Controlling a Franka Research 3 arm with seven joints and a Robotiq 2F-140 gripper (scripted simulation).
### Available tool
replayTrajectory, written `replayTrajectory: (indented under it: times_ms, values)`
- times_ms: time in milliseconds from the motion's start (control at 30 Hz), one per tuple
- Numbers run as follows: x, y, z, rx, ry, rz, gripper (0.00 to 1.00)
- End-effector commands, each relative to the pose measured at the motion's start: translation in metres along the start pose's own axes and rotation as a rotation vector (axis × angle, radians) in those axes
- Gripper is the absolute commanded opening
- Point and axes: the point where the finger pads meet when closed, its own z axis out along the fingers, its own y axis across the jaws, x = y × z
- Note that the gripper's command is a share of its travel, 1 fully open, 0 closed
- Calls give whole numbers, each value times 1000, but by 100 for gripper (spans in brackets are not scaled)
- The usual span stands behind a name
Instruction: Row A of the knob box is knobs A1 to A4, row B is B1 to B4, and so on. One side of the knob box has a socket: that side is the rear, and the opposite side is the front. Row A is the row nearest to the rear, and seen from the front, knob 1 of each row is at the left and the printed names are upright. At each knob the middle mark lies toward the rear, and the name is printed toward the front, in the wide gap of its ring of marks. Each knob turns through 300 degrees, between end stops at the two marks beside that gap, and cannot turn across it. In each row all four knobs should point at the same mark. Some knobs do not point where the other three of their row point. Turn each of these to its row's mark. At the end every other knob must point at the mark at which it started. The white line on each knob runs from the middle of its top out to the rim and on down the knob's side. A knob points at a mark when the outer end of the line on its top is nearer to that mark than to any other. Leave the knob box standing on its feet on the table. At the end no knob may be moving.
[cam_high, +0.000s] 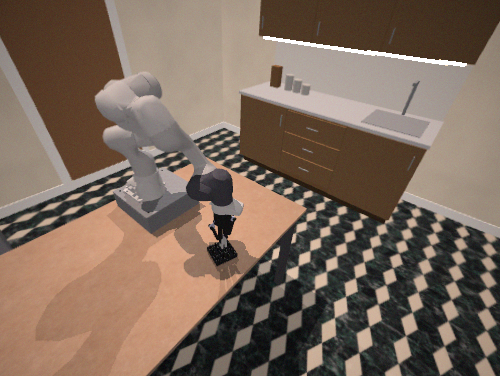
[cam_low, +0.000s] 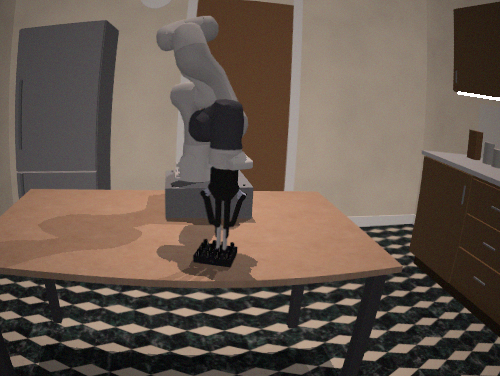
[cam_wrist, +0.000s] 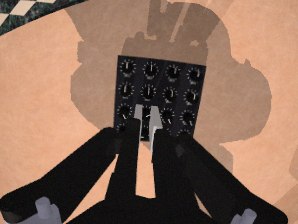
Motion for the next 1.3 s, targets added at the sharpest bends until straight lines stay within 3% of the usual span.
replayTrajectory:
  times_ms: [0, 900, 1267]
  values:
    - [1, 0, 0, 1, 3, 4, 5]
    - [1, 0, 0, 1, 3, 68, 5]
    - [1, 0, 0, 2, 3, 214, 5]
